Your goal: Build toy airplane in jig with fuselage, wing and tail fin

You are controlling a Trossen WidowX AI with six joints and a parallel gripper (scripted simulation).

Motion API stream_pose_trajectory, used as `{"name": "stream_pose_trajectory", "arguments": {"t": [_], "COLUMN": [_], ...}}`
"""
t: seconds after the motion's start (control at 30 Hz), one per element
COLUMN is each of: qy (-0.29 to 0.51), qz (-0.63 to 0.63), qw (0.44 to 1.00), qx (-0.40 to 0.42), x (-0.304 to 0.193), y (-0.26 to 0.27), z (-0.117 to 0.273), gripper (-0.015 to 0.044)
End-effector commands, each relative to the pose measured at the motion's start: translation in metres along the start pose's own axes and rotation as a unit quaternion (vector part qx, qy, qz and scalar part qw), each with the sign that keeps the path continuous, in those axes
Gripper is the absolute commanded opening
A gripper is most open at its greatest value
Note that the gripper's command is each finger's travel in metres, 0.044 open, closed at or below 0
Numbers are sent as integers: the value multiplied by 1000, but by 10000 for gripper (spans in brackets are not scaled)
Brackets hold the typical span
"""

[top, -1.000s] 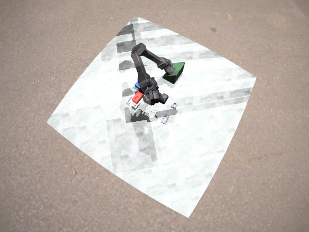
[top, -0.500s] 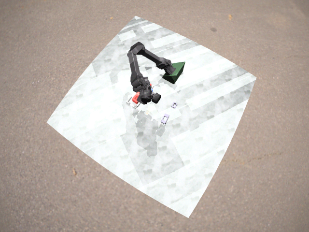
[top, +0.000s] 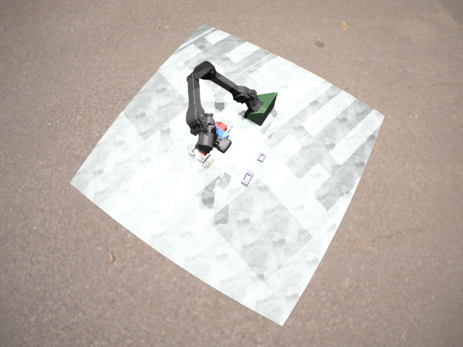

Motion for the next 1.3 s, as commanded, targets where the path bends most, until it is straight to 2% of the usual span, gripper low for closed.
{"name": "stream_pose_trajectory", "arguments": {"t": [0.0,0.37,0.47,1.27], "qy": [-2,2,2,2], "qz": [-5,-15,-15,-15], "qw": [1000,1000,1000,1000], "qx": [-7,-18,-18,-18], "x": [0,-1,-1,-1], "y": [-16,-41,-41,-42], "z": [-3,-9,-9,-9], "gripper": [0,0,65,65]}}
Point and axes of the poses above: the point midway between the two fingers, 35 mm back from their tips, its own z axis back along the fingers, its own y axis across the jaws, x = y × z, the point moved 9 cm from there along z, back along the fingers, and after that the axes turned 6 degrees about z, right-handed, at the moved point
